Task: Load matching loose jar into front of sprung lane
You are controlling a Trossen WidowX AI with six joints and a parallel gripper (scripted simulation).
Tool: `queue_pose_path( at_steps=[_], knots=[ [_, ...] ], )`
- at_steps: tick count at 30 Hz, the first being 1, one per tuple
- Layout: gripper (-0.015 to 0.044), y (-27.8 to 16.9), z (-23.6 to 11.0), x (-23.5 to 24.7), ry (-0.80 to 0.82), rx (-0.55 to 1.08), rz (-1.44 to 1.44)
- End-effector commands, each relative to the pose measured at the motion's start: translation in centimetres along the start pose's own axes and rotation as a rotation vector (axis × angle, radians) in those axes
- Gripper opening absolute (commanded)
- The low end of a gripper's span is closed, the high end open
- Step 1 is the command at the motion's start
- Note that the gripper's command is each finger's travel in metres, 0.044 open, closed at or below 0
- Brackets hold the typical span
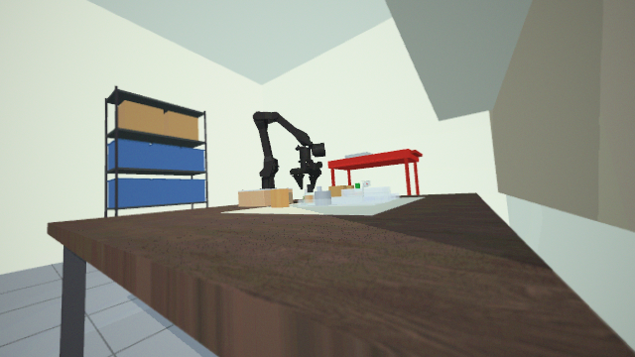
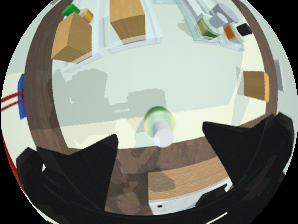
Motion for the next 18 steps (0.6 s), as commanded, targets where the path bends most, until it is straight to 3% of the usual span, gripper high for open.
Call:
queue_pose_path(
  at_steps=[1, 18],
  knots=[
    [0.0440, -0.3, 1.0, -0.2, -0.008, 0.022, -0.005],
    [0.0440, -0.3, 3.1, -0.1, -0.008, 0.022, -0.005]
  ],
)
Point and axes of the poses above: the point midway between the two fingers, 35 mm back from their tips, its own z axis out along the fingers, its own x axis across the jaws, y = z × x, the point moved 10 cm from there along -z, back along the fingers, and after that the axes turned 7 degrees about z, right-handed, at the moved point
